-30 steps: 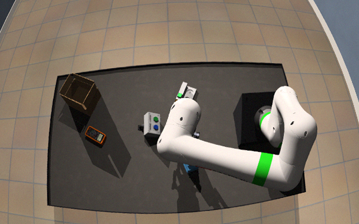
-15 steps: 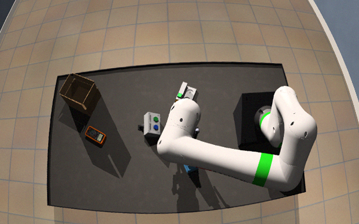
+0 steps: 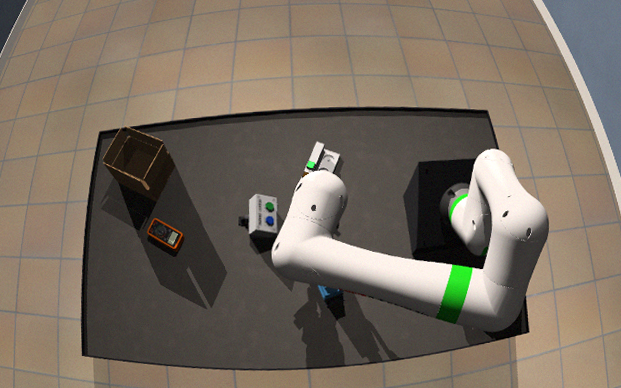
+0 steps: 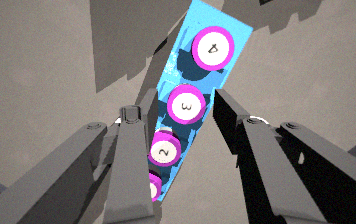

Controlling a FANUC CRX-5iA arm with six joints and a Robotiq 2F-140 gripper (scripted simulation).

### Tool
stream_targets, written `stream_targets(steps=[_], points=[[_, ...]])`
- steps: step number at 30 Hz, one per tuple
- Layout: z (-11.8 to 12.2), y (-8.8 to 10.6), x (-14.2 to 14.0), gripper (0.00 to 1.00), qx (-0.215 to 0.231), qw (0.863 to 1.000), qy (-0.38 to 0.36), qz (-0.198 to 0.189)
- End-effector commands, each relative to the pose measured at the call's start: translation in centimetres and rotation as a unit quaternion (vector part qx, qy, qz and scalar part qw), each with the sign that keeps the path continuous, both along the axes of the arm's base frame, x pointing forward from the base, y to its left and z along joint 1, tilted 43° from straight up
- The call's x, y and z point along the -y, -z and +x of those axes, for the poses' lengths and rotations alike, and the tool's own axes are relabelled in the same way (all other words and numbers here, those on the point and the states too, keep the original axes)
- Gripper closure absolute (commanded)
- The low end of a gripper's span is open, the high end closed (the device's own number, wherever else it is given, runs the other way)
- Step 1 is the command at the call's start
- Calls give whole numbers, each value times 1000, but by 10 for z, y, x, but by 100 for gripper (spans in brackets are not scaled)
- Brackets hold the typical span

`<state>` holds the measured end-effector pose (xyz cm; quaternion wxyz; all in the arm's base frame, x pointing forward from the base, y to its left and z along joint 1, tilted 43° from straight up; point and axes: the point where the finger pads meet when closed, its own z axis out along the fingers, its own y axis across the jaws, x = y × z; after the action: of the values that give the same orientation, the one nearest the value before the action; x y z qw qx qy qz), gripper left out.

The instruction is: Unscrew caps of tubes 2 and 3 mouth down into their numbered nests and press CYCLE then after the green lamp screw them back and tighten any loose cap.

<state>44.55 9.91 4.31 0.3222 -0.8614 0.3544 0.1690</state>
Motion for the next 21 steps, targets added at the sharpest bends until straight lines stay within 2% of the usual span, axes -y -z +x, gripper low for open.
stream_targets(steps=[1, 6, 7, 19, 21], points=[[1, 0, 1, 59, 40, 998, -40, 7], [1, 0, 1, 59, 40, 998, -40, 7], [1, 0, 1, 70, 40, 998, -40, 7], [1, 0, 1, 70, 40, 998, -40, 7], [1, 0, 1, 70, 6, 1000, -4, 4]])
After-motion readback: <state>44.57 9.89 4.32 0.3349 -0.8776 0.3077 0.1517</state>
